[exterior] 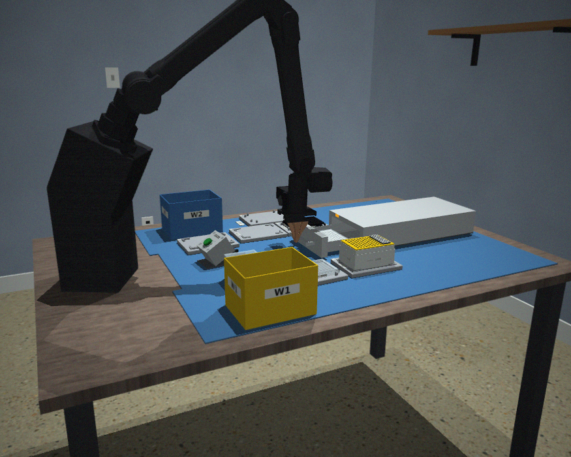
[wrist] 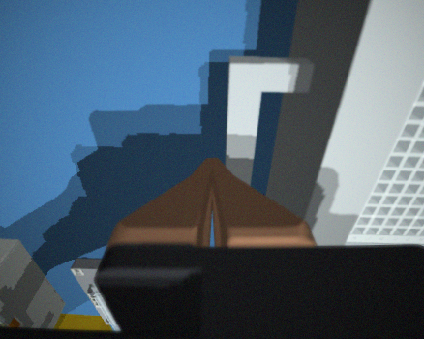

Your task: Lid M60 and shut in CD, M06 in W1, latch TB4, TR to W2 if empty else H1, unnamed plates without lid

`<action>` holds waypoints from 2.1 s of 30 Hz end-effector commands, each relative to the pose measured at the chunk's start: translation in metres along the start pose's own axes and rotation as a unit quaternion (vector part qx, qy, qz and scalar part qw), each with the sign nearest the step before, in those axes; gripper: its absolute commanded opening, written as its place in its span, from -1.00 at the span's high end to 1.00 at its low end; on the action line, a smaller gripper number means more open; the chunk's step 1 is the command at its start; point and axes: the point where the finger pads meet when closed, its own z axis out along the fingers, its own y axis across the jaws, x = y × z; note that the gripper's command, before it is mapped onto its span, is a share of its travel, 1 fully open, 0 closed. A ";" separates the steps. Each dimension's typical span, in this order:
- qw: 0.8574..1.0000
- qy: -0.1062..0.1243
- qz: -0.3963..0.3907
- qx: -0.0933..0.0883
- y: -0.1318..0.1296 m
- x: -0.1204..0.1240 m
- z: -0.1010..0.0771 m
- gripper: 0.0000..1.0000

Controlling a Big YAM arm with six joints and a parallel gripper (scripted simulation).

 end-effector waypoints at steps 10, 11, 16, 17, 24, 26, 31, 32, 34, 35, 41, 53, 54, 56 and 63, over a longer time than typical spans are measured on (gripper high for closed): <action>1.000 -0.003 0.004 0.030 -0.036 -0.009 -0.003 1.00; 1.000 -0.003 0.004 0.030 -0.036 -0.009 -0.003 1.00; 1.000 -0.003 0.004 0.030 -0.036 -0.009 -0.003 1.00; 1.000 -0.003 0.004 0.030 -0.036 -0.009 -0.003 1.00; 1.000 -0.003 0.004 0.030 -0.036 -0.009 -0.003 1.00; 1.000 -0.003 0.004 0.030 -0.036 -0.009 -0.003 1.00; 1.000 -0.003 0.004 0.030 -0.036 -0.009 -0.003 1.00; 1.000 -0.003 0.004 0.030 -0.036 -0.009 -0.003 1.00; 1.000 -0.003 0.004 0.030 -0.036 -0.009 -0.003 1.00; 1.000 -0.003 0.004 0.030 -0.036 -0.009 -0.003 1.00; 1.000 -0.003 0.004 0.030 -0.036 -0.009 -0.003 1.00; 1.000 -0.003 0.002 0.024 -0.046 -0.011 -0.004 1.00; 1.000 -0.003 0.002 0.022 -0.046 -0.011 -0.004 1.00; 1.000 -0.003 0.002 0.024 -0.050 -0.011 -0.004 1.00; 1.000 -0.003 0.002 0.024 -0.057 -0.010 -0.004 1.00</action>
